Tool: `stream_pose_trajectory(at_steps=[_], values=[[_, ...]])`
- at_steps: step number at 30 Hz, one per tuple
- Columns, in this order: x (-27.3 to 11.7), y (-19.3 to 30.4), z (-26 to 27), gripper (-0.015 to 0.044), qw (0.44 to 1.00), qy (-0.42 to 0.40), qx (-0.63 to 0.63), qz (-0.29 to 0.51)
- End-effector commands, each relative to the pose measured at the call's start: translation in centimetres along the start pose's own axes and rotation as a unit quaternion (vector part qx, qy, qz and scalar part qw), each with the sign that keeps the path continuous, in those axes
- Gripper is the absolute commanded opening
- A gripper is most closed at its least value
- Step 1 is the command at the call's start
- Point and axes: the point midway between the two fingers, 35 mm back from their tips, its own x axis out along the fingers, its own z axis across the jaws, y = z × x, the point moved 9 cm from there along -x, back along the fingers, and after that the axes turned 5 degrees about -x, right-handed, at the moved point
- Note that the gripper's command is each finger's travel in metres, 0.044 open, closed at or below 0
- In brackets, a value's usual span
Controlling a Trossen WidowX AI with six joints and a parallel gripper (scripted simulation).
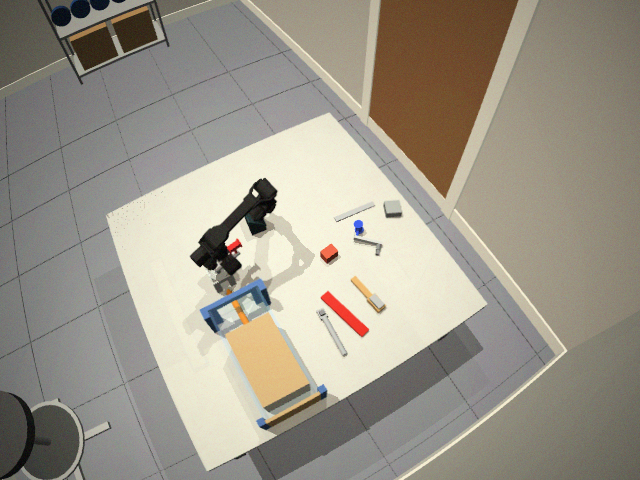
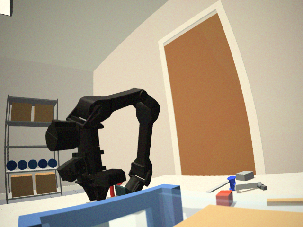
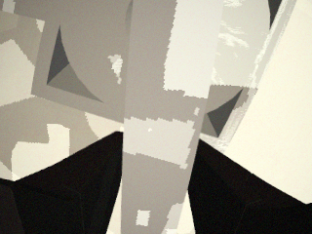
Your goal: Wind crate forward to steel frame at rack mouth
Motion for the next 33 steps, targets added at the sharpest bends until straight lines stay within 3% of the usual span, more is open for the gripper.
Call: stream_pose_trajectory(at_steps=[1,33], values=[[0.1,-0.1,0.3,0.0000,1.000,-0.002,0.030,0.001],[1.3,-0.2,0.4,0.0000,0.999,-0.004,0.050,0.002]])
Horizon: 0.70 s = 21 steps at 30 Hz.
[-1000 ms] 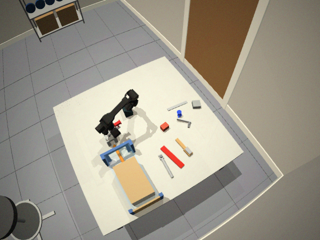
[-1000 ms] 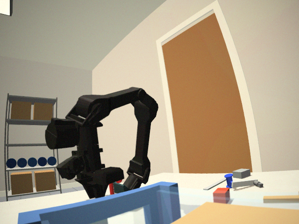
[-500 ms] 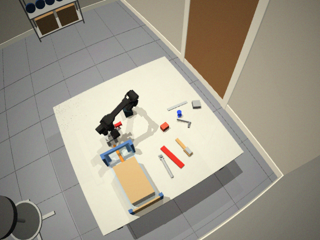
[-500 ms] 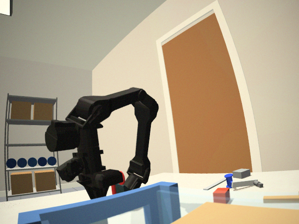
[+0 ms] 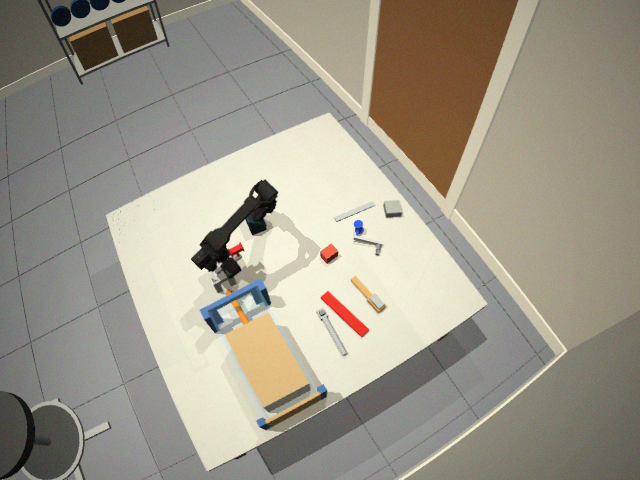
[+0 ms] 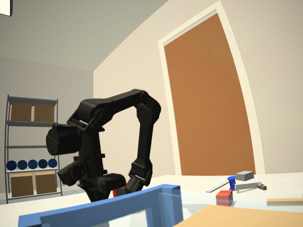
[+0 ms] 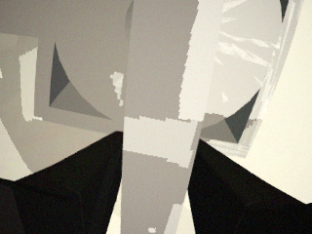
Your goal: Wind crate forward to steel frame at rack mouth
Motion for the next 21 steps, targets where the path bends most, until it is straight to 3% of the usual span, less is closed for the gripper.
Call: stream_pose_trajectory(at_steps=[1,21], values=[[0.36,-0.02,-0.06,0.0000,1.000,0.000,-0.007,0.000],[0.46,-0.06,0.20,0.0000,0.999,-0.003,0.036,0.001]])
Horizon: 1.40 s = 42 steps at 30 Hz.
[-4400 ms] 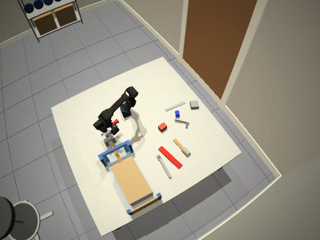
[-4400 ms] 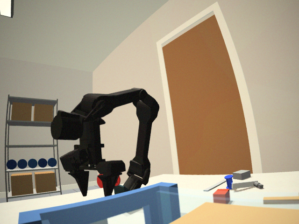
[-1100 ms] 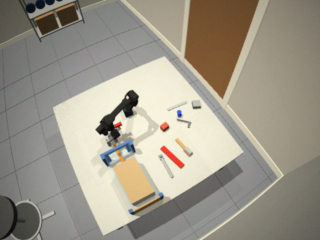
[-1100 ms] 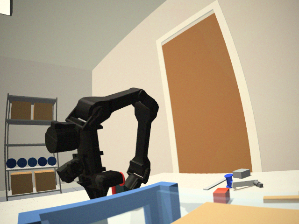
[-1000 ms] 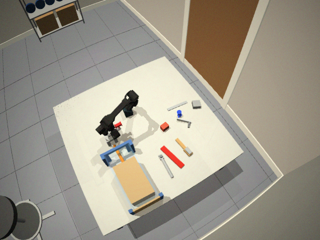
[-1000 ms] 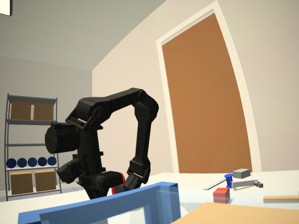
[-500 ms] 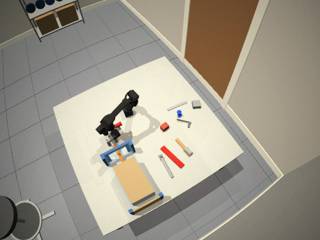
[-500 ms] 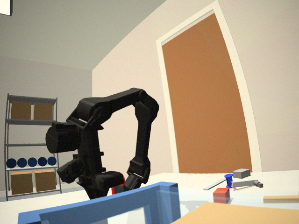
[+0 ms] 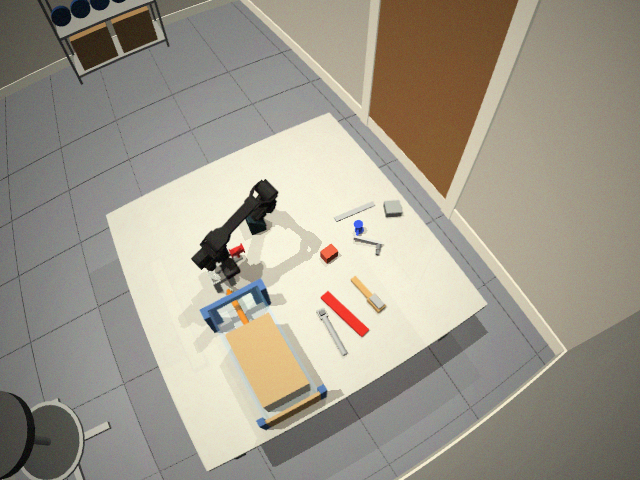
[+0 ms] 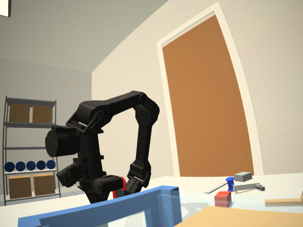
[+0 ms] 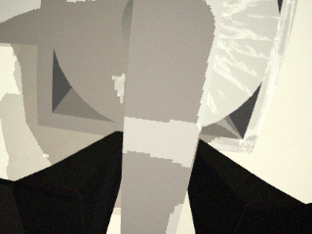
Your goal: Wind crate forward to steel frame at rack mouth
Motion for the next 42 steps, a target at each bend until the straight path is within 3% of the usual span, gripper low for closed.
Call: stream_pose_trajectory(at_steps=[1,20,42], values=[[0.40,-0.08,0.17,0.0000,1.000,0.002,0.004,0.002],[0.41,-0.03,-0.26,0.0000,0.999,0.007,-0.054,0.001],[0.40,-0.05,0.00,0.0000,1.000,0.004,-0.020,0.001]])
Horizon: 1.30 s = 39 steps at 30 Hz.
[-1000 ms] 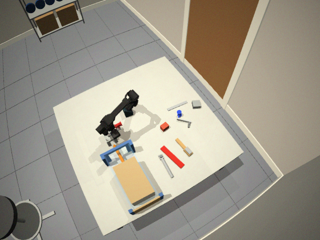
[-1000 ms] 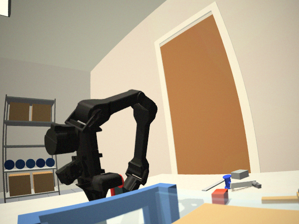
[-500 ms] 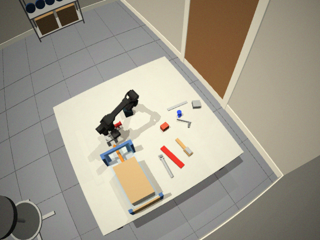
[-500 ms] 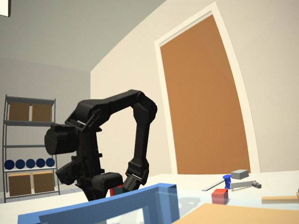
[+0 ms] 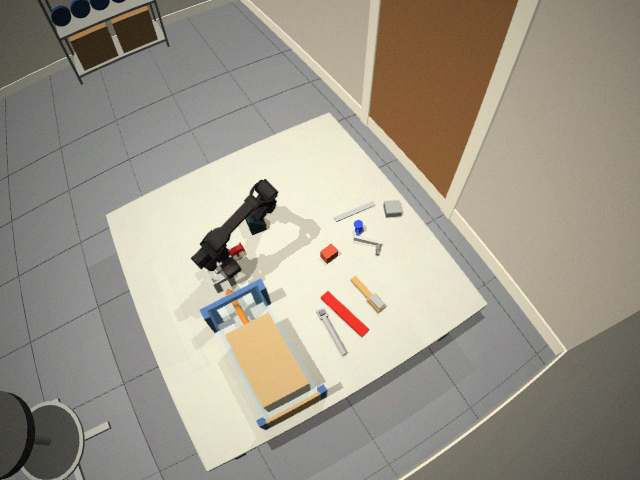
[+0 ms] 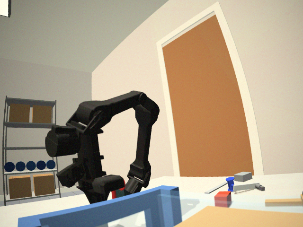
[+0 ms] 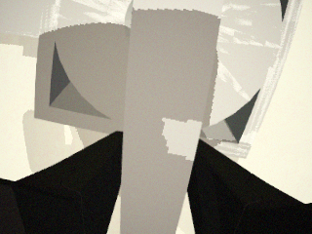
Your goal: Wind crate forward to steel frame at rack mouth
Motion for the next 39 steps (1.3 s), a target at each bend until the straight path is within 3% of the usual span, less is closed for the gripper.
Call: stream_pose_trajectory(at_steps=[1,39], values=[[0.39,-0.10,0.22,0.0000,1.000,0.003,0.019,0.003],[0.42,-0.09,0.24,0.0000,1.000,0.002,0.027,0.003]])
